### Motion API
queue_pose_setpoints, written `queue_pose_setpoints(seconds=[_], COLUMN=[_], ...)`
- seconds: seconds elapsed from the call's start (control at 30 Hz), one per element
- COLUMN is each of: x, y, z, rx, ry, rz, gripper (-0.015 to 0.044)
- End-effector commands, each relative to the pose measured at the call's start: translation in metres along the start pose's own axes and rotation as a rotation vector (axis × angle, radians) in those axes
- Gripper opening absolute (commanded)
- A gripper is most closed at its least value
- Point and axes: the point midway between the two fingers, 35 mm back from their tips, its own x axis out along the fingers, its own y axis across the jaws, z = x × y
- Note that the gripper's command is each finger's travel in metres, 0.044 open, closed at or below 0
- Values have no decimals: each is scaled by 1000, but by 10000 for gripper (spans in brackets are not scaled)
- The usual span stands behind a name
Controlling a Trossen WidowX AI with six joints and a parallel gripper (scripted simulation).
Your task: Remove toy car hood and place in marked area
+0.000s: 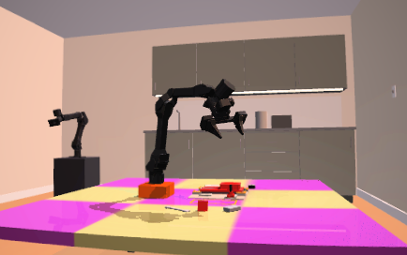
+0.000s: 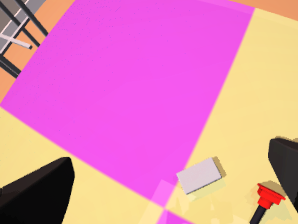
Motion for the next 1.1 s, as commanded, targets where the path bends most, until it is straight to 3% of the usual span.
queue_pose_setpoints(seconds=[0.0,0.43,0.83,1.07], x=[7,-8,-55,-62], y=[32,112,133,132], z=[-43,-189,-325,-340], rx=[-121,-524,-924,-972], ry=[114,431,699,729], rz=[45,176,243,246], gripper=[440,440,440,440])
